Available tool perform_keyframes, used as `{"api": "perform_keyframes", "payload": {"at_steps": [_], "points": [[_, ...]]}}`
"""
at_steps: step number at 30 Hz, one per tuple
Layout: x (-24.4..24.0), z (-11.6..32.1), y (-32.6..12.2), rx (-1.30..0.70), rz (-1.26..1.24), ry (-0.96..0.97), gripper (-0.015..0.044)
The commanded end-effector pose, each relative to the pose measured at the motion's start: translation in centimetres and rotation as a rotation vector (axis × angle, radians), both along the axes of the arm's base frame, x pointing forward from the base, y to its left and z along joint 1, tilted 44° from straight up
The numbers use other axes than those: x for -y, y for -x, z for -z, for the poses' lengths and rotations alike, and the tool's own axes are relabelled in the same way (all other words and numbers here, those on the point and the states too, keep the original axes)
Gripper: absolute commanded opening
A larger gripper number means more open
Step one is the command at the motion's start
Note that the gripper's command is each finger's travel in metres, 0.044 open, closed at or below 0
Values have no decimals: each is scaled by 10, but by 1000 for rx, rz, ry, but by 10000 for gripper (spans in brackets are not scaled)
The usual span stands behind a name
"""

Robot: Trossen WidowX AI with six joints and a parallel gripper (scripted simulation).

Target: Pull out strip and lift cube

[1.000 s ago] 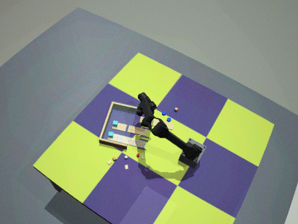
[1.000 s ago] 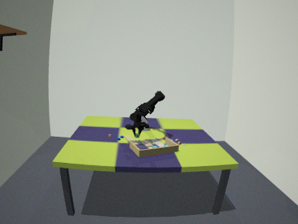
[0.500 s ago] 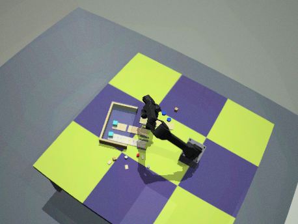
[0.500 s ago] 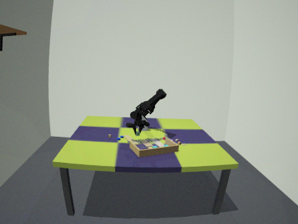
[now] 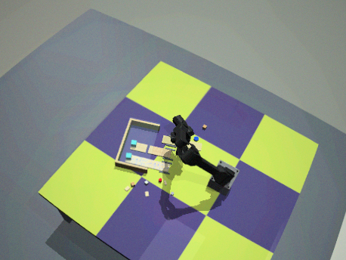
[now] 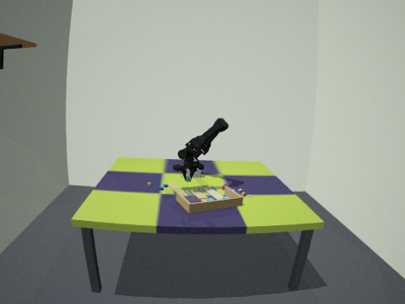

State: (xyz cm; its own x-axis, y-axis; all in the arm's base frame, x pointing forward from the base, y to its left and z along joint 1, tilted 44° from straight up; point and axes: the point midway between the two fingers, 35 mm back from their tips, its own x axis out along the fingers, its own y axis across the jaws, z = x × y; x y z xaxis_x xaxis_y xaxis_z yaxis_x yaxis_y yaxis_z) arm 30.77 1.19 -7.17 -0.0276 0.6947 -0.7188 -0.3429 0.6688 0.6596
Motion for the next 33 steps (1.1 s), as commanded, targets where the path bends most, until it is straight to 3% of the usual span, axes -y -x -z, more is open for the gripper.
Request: {"api": "perform_keyframes", "payload": {"at_steps": [1,9,33], "points": [[0,0,9,5,-3,6,0],[25,-26,8,5,-3,7,0],[25,-26,8,5,-3,7,0]]}}
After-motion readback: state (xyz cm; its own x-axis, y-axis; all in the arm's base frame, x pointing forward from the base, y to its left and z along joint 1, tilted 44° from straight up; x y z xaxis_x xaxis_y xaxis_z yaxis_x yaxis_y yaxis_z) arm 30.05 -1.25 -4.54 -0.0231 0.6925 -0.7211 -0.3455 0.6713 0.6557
